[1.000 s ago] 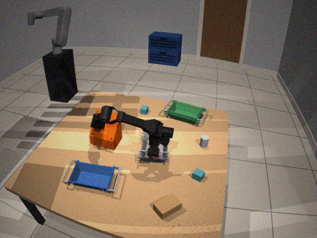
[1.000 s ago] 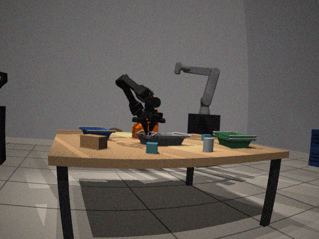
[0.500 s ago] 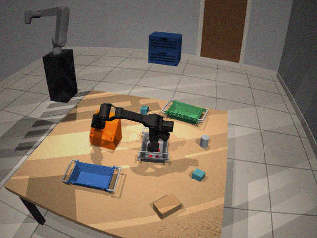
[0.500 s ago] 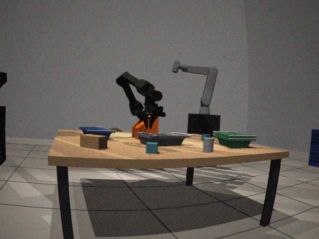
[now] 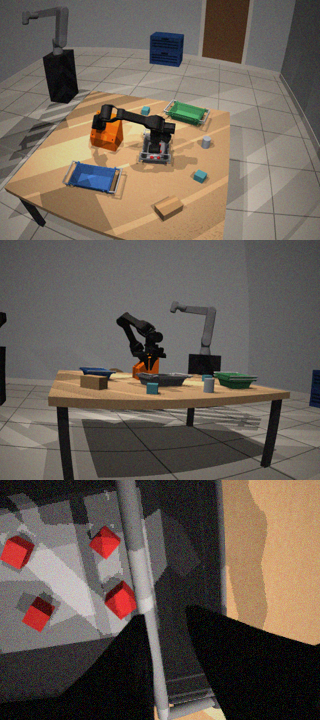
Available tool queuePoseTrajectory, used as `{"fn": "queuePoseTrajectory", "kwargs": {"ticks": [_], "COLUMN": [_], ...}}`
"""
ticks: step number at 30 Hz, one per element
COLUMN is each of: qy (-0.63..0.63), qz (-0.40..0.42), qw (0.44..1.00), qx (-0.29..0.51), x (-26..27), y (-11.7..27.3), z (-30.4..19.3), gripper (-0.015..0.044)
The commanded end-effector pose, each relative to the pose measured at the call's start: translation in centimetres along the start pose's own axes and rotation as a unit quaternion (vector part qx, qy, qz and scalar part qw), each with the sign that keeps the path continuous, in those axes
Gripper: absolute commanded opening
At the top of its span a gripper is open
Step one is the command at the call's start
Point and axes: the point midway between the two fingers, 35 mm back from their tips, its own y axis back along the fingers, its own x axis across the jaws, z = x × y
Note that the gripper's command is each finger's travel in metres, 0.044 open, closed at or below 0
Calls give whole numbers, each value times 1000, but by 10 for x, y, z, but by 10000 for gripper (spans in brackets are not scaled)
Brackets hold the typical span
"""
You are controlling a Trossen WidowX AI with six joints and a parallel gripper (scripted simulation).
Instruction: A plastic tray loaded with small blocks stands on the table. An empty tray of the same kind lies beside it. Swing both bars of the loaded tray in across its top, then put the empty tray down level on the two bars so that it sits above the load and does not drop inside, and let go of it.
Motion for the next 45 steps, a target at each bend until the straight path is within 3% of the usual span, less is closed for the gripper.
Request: {"fn": "queuePoseTrajectory", "kwargs": {"ticks": [1,10,18,19,26,33,45], "qy": [1,1,0,3,2,-2,-2], "qz": [0,0,2,1,8,5,5], "qw": [1000,1000,1000,1000,1000,1000,1000], "qx": [-1,-1,0,9,-1,-6,-6], "x": [0,0,1,3,116,235,245], "y": [0,8,90,63,44,16,3], "z": [0,1,0,0,20,5,3], "gripper": [84,84,84,84,84,84,84]}}
